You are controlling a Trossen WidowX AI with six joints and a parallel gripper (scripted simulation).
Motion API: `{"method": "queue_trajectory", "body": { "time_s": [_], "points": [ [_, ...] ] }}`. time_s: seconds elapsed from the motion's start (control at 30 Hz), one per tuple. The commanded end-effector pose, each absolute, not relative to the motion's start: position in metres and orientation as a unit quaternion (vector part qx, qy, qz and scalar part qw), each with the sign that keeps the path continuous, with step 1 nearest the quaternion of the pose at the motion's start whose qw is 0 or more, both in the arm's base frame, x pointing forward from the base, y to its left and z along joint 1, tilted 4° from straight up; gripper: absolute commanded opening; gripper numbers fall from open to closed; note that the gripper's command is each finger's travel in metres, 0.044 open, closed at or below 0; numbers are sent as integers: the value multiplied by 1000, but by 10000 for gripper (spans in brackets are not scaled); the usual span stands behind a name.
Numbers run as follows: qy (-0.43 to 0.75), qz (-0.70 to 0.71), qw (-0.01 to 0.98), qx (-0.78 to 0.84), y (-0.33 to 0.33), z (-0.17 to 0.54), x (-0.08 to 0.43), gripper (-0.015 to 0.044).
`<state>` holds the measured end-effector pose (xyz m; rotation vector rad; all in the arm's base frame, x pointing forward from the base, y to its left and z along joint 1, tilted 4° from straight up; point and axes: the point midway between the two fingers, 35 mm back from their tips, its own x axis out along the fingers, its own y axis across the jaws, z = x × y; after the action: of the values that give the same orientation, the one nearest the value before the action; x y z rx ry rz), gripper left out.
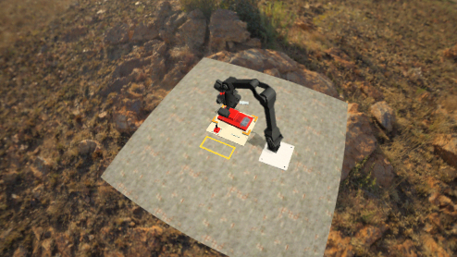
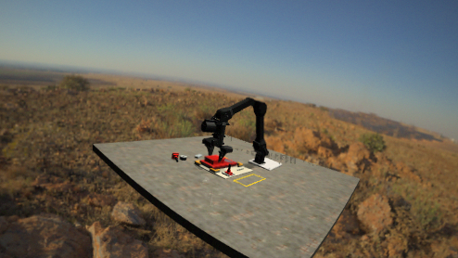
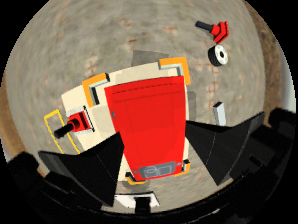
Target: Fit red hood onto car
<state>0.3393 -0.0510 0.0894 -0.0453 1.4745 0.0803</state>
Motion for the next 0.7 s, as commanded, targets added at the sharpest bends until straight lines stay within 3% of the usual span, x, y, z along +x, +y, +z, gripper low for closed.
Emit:
{"method": "queue_trajectory", "body": {
  "time_s": [0.0,0.27,0.67],
  "points": [
    [672,37,739,-21,-51,89,339,236],
    [672,37,739,-21,-51,89,339,440],
    [674,40,737,-18,-54,160,333,440]
  ]
}}
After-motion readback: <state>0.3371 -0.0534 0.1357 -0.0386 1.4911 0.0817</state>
